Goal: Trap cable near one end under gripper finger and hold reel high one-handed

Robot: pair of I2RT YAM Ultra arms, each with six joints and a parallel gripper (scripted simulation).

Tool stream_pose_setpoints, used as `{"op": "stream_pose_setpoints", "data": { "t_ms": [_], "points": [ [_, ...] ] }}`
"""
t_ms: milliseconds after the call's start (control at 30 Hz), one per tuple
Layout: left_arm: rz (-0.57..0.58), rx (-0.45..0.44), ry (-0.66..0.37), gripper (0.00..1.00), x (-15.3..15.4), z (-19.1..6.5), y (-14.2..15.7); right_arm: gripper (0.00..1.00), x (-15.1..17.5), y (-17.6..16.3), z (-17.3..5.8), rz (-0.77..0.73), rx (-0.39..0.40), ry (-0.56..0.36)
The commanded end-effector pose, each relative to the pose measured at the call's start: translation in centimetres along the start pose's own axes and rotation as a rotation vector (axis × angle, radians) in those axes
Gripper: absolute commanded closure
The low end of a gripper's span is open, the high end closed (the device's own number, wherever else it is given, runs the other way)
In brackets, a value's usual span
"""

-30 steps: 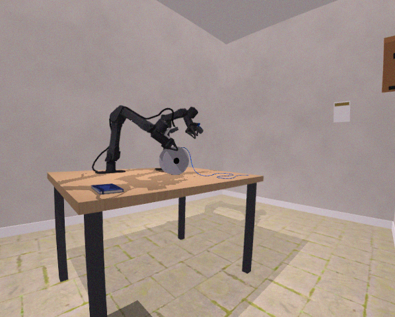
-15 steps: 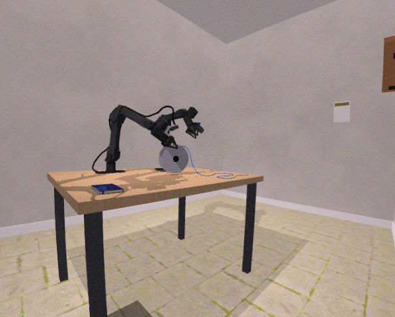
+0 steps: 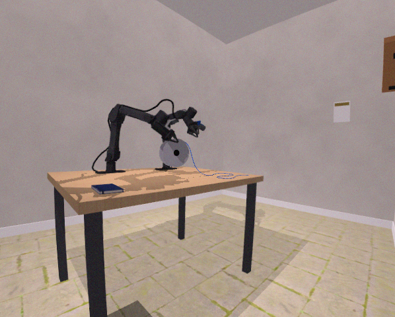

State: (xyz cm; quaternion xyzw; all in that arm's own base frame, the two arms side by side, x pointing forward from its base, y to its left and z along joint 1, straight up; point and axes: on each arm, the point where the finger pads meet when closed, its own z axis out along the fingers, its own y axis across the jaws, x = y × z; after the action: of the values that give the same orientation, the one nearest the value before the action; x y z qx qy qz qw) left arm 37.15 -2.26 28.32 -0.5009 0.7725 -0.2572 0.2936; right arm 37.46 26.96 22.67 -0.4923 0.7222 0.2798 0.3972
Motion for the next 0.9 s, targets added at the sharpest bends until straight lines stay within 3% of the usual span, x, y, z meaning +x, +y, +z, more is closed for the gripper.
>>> {"op": "stream_pose_setpoints", "data": {
  "t_ms": [0,333,800,867],
  "points": [
    [0.114,0.092,-0.074,0.7,-1.4,-1.1,-1.4,1.0,-3.5,0.1,-2.4,-0.032,0.007,-0.057],
    [0.306,0.179,-0.147,0.7,-2.2,-1.7,-2.8,1.0,-4.1,-0.2,-2.5,-0.014,-0.004,-0.038],
    [0.663,0.303,-0.344,0.7,-3.6,-3.7,-5.2,1.0,-5.4,-0.3,-3.1,-0.026,0.003,-0.05],
    [0.663,0.303,-0.344,0.7,-3.6,-3.7,-5.2,1.0,-5.4,-0.3,-3.1,-0.026,0.003,-0.05]
  ]
}}
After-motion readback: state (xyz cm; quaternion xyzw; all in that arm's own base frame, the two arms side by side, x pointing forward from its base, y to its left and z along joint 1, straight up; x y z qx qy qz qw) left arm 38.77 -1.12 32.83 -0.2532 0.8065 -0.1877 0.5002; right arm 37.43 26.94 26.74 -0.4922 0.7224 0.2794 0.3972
